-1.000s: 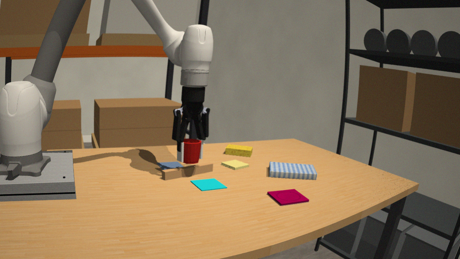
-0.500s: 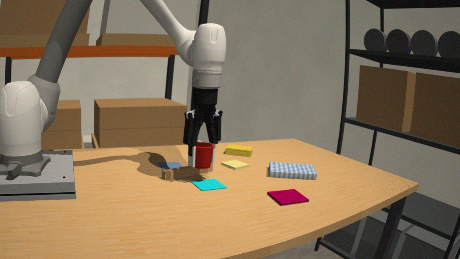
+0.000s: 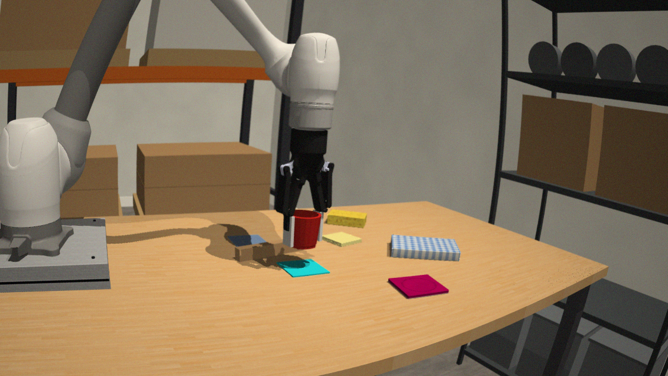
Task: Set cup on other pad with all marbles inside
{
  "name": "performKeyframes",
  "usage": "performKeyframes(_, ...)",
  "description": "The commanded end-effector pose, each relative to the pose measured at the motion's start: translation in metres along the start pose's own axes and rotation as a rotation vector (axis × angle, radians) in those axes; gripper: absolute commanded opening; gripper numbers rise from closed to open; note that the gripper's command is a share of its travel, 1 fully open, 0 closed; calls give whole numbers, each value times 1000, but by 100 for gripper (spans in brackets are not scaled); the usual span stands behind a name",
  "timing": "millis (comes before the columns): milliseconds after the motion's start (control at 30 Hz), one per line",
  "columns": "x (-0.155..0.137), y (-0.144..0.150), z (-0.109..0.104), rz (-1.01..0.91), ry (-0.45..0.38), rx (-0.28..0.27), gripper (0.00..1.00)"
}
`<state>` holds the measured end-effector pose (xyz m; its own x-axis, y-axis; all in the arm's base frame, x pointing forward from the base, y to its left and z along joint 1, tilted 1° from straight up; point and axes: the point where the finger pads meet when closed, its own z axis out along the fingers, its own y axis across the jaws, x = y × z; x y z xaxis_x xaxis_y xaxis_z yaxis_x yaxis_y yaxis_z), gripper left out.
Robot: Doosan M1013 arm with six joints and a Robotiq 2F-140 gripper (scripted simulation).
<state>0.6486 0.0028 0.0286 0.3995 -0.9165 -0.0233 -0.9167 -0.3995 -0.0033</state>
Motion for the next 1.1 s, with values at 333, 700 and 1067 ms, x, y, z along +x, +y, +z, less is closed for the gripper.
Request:
performKeyframes(333, 8, 0, 1, -3, 0, -5, 49)
performKeyframes(700, 8, 0, 3, -3, 0, -5, 49)
performKeyframes(1067, 10, 1, 21, -3, 0, -5, 49)
